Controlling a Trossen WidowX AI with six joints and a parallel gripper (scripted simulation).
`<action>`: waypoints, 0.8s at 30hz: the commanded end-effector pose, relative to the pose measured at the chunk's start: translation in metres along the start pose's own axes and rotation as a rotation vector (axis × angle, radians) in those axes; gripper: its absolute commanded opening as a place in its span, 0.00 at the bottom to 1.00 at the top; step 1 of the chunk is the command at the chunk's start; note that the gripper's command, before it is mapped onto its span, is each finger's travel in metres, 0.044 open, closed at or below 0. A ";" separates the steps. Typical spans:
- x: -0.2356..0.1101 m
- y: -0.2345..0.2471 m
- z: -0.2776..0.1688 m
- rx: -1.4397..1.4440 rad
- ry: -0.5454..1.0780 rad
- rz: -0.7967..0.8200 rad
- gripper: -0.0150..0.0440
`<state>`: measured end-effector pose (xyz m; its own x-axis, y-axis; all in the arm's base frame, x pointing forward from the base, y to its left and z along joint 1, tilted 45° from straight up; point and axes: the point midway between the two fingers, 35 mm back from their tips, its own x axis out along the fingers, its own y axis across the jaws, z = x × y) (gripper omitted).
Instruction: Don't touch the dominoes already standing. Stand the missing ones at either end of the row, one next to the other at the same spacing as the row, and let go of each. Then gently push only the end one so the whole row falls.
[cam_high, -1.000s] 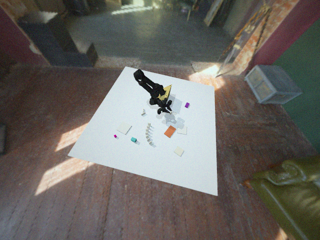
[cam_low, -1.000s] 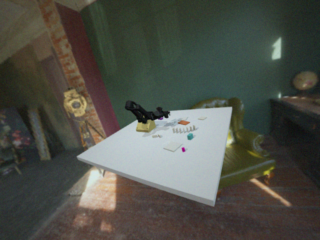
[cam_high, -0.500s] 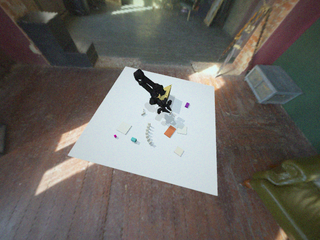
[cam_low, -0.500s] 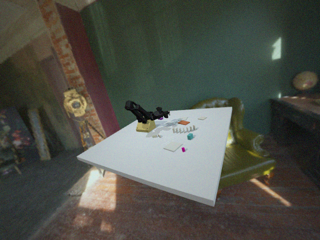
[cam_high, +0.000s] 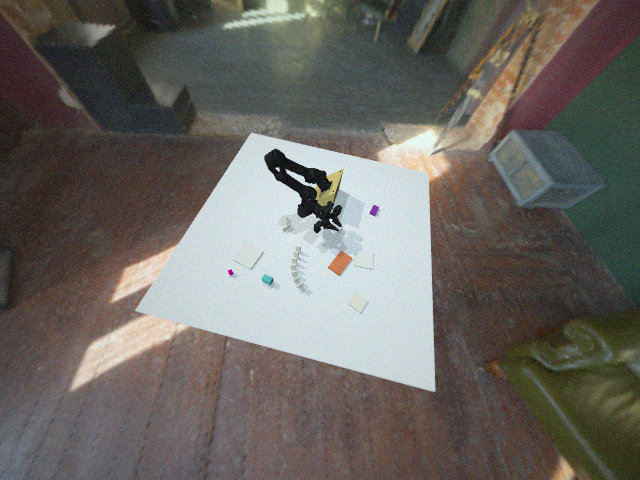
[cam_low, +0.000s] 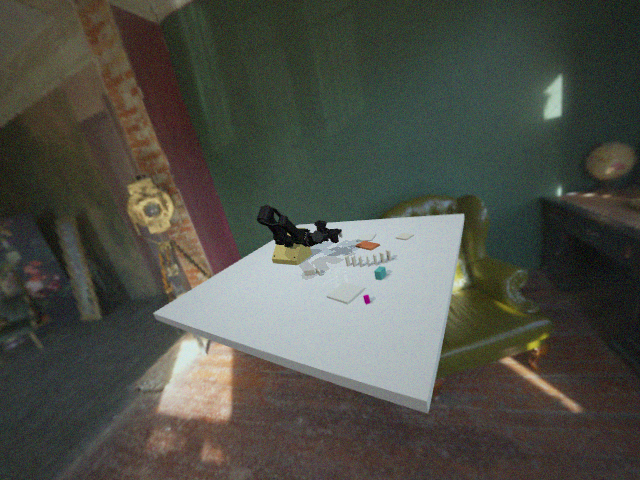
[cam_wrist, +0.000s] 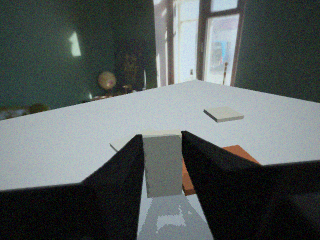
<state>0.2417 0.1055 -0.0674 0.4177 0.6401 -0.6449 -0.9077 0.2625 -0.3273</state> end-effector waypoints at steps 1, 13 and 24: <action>0.002 -0.002 -0.013 -0.005 -0.002 0.001 0.44; 0.003 0.001 -0.050 0.000 -0.007 -0.001 0.44; 0.002 0.006 -0.073 0.006 -0.017 -0.010 0.44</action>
<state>0.2381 0.0579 -0.1183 0.4222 0.6453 -0.6367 -0.9060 0.2769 -0.3202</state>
